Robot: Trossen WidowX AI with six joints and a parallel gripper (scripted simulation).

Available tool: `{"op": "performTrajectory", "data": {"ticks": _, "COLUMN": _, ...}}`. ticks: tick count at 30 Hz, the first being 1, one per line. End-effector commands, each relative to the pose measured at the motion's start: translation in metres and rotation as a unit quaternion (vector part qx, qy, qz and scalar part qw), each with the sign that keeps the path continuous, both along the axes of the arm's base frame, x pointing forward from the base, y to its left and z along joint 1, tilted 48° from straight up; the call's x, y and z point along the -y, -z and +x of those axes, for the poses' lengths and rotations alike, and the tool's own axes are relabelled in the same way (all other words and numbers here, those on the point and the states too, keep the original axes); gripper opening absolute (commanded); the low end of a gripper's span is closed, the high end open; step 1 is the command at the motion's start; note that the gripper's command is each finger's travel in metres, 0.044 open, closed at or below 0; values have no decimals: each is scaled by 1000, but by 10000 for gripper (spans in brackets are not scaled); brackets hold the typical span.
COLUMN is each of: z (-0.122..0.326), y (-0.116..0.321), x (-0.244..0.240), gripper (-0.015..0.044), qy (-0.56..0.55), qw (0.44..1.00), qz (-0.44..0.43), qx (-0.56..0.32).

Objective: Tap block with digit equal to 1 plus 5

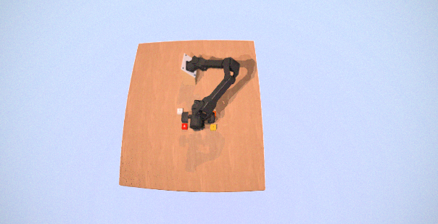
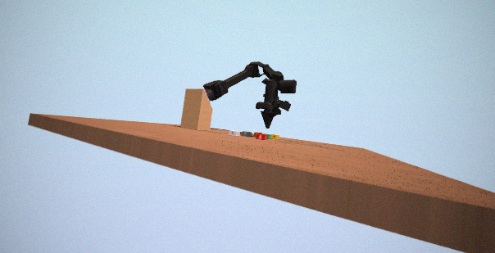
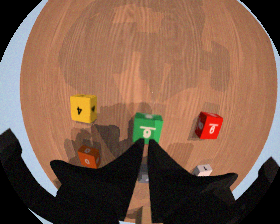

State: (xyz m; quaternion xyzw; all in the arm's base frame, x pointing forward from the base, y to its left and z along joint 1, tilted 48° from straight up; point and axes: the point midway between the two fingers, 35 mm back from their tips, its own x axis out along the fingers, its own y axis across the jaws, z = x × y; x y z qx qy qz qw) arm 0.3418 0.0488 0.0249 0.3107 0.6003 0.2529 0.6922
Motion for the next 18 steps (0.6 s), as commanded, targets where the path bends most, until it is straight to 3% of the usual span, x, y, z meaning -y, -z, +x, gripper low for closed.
{"op": "performTrajectory", "data": {"ticks": 1, "z": 1, "y": 3, "x": -4, "gripper": 20, "qy": 0, "qw": 1000, "qz": 4, "qx": -1}}
{"op": "performTrajectory", "data": {"ticks": 18, "z": 4, "y": 19, "x": -22, "gripper": 20, "qy": 0, "qw": 1000, "qz": 4, "qx": -1}}
